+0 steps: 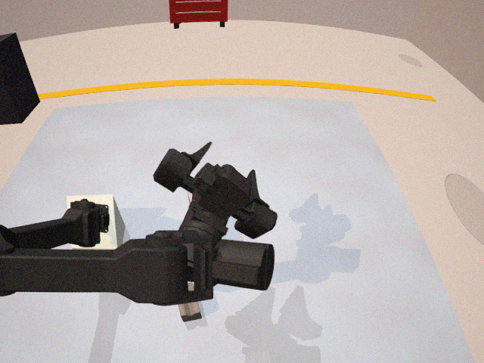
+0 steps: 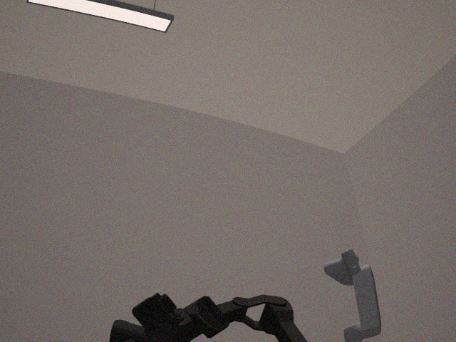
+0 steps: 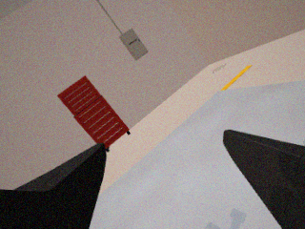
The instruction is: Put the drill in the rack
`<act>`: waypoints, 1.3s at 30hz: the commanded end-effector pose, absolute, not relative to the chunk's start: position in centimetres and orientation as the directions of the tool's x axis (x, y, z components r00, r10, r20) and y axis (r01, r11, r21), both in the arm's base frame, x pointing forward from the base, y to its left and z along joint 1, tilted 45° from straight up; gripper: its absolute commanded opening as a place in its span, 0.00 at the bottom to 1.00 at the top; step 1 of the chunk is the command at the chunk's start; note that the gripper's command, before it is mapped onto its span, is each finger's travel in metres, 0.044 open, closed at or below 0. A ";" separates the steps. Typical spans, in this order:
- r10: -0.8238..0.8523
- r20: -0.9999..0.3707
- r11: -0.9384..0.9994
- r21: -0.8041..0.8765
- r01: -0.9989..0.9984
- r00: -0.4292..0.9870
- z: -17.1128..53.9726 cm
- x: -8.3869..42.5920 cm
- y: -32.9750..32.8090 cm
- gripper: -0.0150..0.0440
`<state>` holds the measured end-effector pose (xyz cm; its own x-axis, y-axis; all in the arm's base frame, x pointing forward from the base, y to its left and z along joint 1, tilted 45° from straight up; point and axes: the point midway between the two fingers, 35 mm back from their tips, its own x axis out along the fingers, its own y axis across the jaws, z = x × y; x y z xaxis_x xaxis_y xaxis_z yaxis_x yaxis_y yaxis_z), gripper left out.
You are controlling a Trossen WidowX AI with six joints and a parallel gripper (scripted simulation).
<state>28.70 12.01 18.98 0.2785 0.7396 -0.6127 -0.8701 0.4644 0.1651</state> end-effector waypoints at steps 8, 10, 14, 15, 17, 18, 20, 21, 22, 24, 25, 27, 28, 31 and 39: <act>0.740 -0.613 0.464 0.165 -0.870 0.278 19.0 28.7 12.0 0.58; 0.711 -0.656 0.494 0.209 -0.844 0.254 17.9 28.7 12.2 0.49; 0.481 -0.872 0.693 0.319 -0.646 0.086 12.1 27.5 13.1 0.31; 0.404 -0.914 0.746 0.302 -0.593 0.042 10.8 27.1 13.1 0.26; 0.231 -0.972 0.839 0.218 -0.498 -0.036 8.5 26.0 13.0 0.25; 0.137 -0.988 0.875 0.152 -0.459 -0.067 7.5 25.5 12.8 0.25; -0.080 -0.991 0.919 -0.031 -0.394 -0.110 5.8 24.6 12.3 0.25; -0.193 -0.975 0.919 -0.138 -0.370 -0.115 5.2 24.2 12.0 0.25; -0.303 -0.947 0.903 -0.249 -0.351 -0.107 4.7 23.9 11.7 0.25; -0.506 -0.861 0.826 -0.467 -0.316 -0.051 4.3 23.6 11.3 0.25; -0.594 -0.805 0.769 -0.566 -0.297 -0.003 4.2 23.6 11.3 0.25; -0.686 -0.724 0.686 -0.677 -0.267 0.073 4.3 23.8 11.5 0.25; -0.696 -0.713 0.675 -0.689 -0.262 0.084 4.3 23.8 11.5 0.25; -0.696 -0.713 0.675 -0.689 -0.262 0.084 4.3 23.8 11.5 0.25; -0.692 -0.718 0.679 -0.681 -0.274 0.069 4.1 23.5 11.3 0.25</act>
